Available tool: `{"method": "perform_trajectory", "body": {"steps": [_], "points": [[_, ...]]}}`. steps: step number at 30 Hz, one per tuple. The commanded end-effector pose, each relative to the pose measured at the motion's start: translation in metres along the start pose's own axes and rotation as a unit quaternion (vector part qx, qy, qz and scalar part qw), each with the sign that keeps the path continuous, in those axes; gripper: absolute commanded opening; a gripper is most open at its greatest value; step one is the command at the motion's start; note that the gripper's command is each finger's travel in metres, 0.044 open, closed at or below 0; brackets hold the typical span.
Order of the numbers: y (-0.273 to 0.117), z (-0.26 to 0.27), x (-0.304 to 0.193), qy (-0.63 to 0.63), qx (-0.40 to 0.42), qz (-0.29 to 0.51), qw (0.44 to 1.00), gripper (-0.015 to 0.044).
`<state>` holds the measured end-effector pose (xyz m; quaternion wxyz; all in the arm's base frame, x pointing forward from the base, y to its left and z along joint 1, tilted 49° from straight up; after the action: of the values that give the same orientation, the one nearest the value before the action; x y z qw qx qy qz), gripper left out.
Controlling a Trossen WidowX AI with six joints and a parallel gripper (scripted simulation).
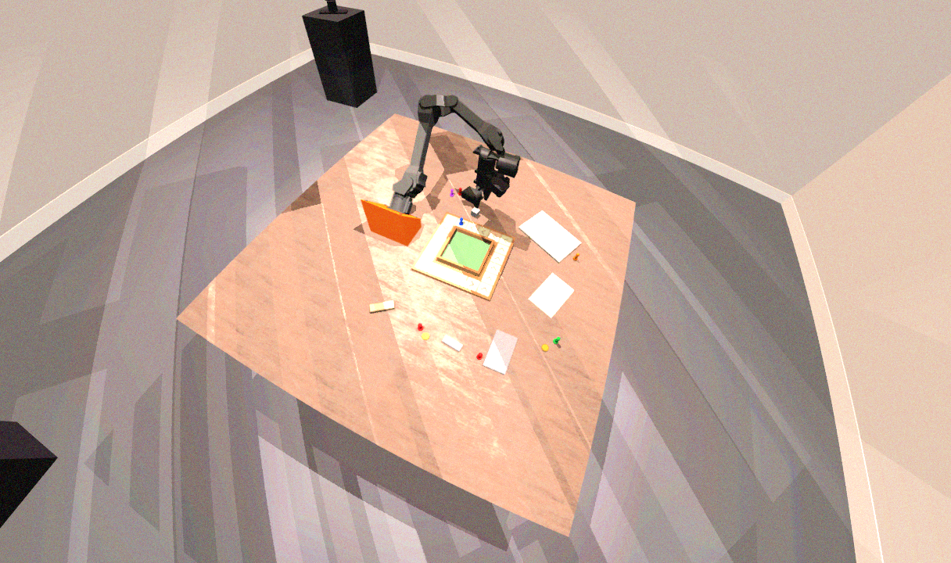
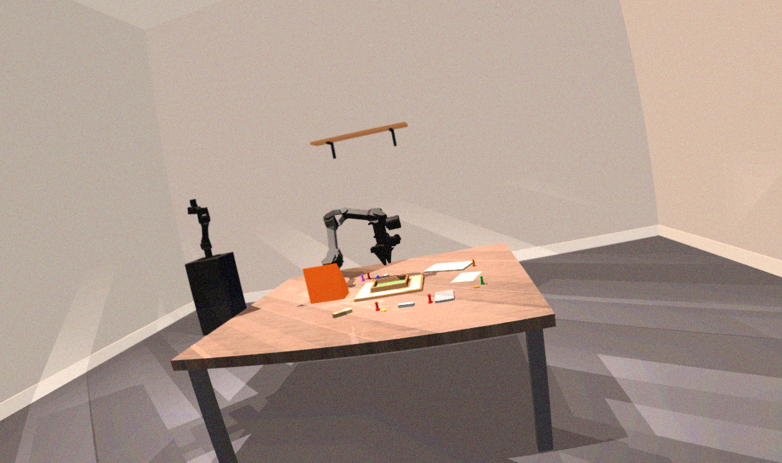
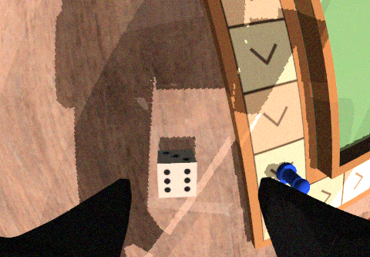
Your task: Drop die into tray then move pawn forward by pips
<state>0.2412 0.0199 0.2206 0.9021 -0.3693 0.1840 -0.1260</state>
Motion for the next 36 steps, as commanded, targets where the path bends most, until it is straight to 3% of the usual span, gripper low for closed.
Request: {"method": "perform_trajectory", "body": {"steps": [1, 36], "points": [[0.003, -0.002, -0.017, -0.007, 0.025, 0.034, 0.999, 0.0275], [0.064, -0.002, -0.019, -0.008, 0.026, 0.034, 0.999, 0.0275]]}}
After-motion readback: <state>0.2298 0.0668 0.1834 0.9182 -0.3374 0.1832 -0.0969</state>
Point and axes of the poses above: the point midway between the two fingers, 35 mm back from their tips, its own y axis out along the fingers, its own z axis across the jaws, x = y × z, the point moved 9 cm from there along -y, back along the fingers, and after that the axes turned 10 degrees about y, right-handed, at the moved point
